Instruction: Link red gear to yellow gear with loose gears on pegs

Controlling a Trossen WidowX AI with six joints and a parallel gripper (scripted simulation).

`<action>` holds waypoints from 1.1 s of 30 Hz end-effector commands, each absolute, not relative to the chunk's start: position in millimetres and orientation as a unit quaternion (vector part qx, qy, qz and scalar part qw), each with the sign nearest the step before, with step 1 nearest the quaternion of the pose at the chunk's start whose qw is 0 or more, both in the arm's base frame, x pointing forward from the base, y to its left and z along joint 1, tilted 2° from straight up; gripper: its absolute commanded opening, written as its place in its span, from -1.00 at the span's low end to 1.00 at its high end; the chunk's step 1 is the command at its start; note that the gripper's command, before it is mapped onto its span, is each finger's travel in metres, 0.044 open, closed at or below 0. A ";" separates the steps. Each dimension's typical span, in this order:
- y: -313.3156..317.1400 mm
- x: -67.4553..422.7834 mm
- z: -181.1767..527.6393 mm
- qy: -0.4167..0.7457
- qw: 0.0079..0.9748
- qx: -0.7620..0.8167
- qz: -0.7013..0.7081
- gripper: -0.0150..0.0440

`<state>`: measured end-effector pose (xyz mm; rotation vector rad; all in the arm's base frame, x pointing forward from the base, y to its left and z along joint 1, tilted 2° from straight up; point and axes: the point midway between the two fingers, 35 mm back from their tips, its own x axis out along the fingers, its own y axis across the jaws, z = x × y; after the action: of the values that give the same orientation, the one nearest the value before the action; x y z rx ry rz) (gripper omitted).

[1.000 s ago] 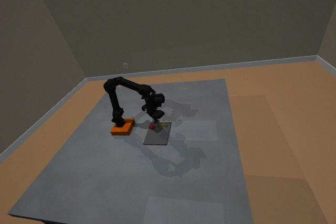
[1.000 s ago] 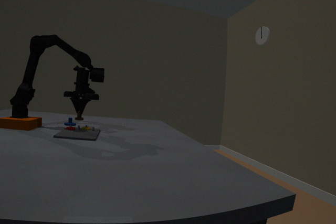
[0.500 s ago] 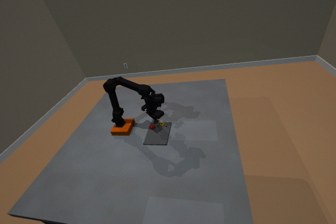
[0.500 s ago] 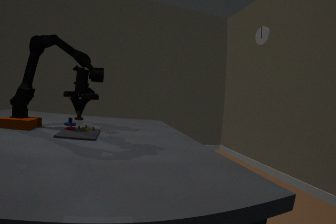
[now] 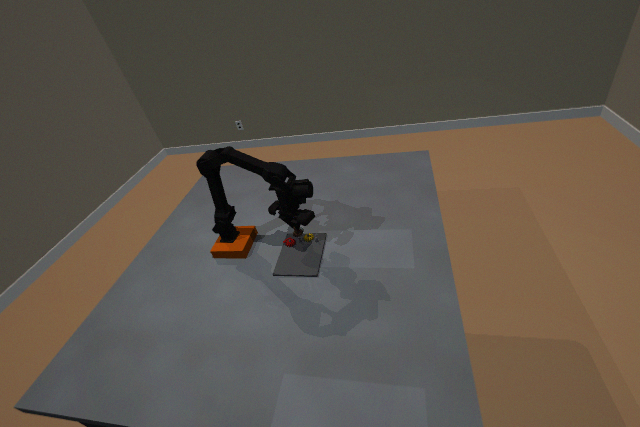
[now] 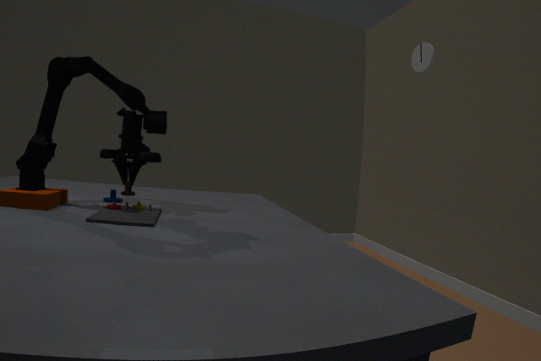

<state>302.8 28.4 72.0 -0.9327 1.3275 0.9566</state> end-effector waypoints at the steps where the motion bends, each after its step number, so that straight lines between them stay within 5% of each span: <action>1: 28.3 300.9 63.0 0.558 0.571 -0.419 0.432 -0.49; 33: 28.3 301.7 41.5 0.635 0.645 -0.293 0.309 -0.49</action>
<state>308.0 29.3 46.1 -0.6738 1.4096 0.6897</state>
